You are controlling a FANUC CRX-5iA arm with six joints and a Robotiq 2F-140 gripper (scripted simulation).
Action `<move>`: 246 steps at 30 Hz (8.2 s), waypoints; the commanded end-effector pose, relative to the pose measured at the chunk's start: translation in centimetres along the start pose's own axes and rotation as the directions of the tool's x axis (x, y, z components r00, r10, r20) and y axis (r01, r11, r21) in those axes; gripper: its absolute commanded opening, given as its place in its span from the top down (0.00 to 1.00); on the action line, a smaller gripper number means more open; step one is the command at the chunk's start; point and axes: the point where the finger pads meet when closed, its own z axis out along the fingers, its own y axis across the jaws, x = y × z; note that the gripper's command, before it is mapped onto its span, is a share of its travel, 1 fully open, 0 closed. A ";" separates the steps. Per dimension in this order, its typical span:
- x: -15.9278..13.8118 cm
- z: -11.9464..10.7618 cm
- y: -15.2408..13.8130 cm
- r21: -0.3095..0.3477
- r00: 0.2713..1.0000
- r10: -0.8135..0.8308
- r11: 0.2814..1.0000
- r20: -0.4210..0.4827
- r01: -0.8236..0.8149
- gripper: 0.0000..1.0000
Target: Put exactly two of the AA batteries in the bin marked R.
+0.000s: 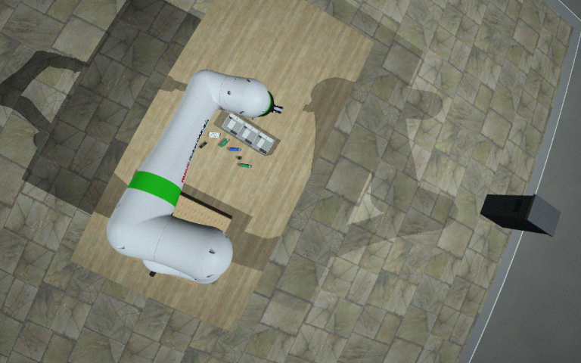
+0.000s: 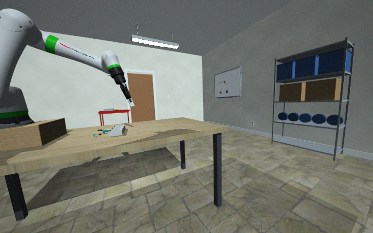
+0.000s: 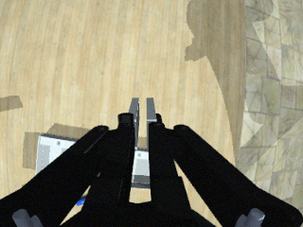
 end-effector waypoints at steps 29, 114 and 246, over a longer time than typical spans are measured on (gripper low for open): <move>-13.7 -5.3 -9.8 0.121 0.967 0.080 0.986 0.241 -0.112 0.95; -16.8 13.6 -2.1 0.123 0.928 0.167 0.968 0.333 -0.218 0.95; -14.9 12.5 -10.2 0.123 0.928 0.167 0.968 0.333 -0.218 0.95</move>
